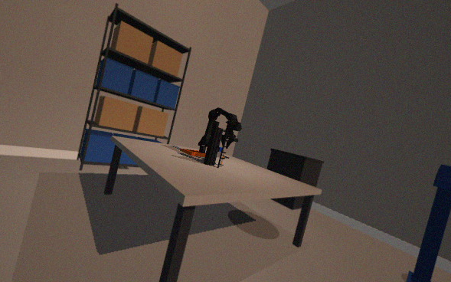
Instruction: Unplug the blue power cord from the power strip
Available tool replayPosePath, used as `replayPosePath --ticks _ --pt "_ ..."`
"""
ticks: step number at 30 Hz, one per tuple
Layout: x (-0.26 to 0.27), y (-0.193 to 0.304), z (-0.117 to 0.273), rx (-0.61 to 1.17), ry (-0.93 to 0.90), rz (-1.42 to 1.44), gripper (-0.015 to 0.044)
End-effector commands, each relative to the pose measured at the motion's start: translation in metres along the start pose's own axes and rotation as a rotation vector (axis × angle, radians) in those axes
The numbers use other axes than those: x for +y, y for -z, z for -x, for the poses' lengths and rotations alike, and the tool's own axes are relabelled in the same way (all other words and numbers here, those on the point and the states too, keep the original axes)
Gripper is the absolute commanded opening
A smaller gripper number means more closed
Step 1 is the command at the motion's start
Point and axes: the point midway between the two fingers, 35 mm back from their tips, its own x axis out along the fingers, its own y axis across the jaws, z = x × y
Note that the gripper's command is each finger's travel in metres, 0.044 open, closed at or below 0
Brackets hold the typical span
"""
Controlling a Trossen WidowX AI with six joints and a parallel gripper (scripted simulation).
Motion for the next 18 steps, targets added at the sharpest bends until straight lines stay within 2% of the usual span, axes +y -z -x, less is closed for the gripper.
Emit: replayPosePath --ticks 1,18 --pt "0.0 0.006 0.001 0.007 -0.003 0.004 0.016" --pt "0.0 0.033 0.001 0.009 -0.003 0.004 0.016"
